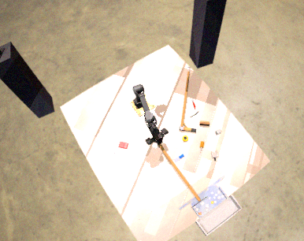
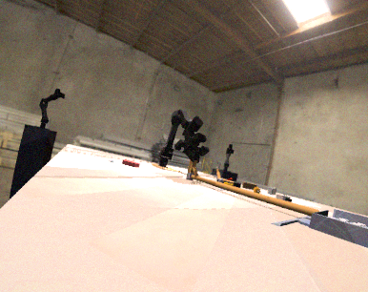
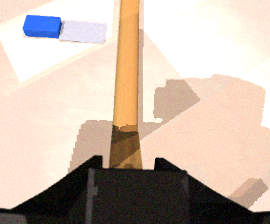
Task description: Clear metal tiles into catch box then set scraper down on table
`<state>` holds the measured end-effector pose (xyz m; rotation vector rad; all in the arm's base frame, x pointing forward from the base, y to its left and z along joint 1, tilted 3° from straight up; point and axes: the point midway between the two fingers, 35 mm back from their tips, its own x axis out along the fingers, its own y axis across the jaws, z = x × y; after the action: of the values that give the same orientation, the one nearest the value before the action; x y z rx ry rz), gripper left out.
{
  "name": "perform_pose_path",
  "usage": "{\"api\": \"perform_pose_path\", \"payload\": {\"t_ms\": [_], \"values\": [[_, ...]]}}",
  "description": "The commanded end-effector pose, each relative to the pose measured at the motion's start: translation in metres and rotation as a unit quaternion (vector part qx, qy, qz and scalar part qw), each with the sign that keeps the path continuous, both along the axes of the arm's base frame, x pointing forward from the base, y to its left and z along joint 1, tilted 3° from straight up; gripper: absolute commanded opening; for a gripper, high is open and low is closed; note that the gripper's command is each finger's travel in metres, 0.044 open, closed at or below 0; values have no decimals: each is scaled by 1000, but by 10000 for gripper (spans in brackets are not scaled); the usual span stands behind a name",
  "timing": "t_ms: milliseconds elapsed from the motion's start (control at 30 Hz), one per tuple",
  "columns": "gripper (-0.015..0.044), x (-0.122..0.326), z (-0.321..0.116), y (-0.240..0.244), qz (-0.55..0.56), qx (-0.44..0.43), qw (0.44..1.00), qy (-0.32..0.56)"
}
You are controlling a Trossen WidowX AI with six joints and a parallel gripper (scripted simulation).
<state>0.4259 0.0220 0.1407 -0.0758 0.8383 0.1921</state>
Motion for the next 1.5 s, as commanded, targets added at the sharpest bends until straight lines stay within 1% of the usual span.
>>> {"api": "perform_pose_path", "payload": {"t_ms": [0, 1467], "values": [[0, 8, 4, 1, 0, 1, 1000, -5], [0, 74, 15, 13, 0, 1, 1000, -7]]}}
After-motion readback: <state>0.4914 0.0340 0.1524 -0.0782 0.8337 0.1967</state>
